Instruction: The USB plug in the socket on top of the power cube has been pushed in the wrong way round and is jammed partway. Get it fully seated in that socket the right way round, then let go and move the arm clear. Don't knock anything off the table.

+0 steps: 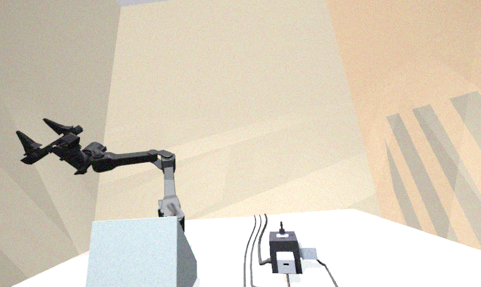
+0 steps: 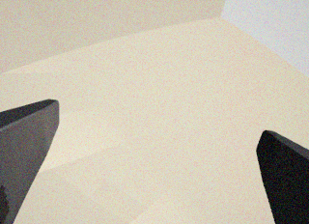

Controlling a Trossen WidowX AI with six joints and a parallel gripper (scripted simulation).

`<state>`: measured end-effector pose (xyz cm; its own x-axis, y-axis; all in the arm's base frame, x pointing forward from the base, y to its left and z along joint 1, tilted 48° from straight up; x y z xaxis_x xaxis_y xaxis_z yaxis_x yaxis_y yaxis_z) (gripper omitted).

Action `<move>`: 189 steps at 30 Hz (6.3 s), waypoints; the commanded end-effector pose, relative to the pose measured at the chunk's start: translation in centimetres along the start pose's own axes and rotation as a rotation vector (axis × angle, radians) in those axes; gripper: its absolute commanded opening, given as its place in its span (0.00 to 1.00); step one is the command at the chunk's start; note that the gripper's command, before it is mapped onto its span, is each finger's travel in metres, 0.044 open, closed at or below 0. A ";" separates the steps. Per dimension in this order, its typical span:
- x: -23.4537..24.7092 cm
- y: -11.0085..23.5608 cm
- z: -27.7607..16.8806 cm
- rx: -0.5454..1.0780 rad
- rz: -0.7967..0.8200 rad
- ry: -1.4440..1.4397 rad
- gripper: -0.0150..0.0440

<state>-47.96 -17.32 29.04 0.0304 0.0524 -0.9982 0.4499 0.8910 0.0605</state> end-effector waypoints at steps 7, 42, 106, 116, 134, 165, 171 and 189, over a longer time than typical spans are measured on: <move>0.2 -5.5 8.2 -0.165 0.039 -0.061 1.00; 13.2 4.0 63.1 -1.198 0.998 0.010 1.00; 20.7 44.6 65.3 -1.693 1.896 1.022 1.00; 20.6 44.6 65.3 -1.696 1.889 1.032 0.64; 20.6 44.6 65.3 -1.696 1.889 1.032 0.25; 19.6 43.6 65.7 -1.694 1.890 1.032 0.25; 19.3 43.4 65.8 -1.693 1.890 1.033 0.25; 18.5 42.6 66.1 -1.693 1.890 1.033 0.25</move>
<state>30.72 -7.89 13.21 -0.9466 0.2689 0.1781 -0.0820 -0.7347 0.6734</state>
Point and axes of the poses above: the point midway between the two fingers, 35 mm back from their tips, its own y axis back along the fingers, its own x axis across the jaws, z = x × y, the point moved 3 cm from there along y, back along the fingers, and after that the axes turned 5 degrees about -y, right-handed, at the moved point
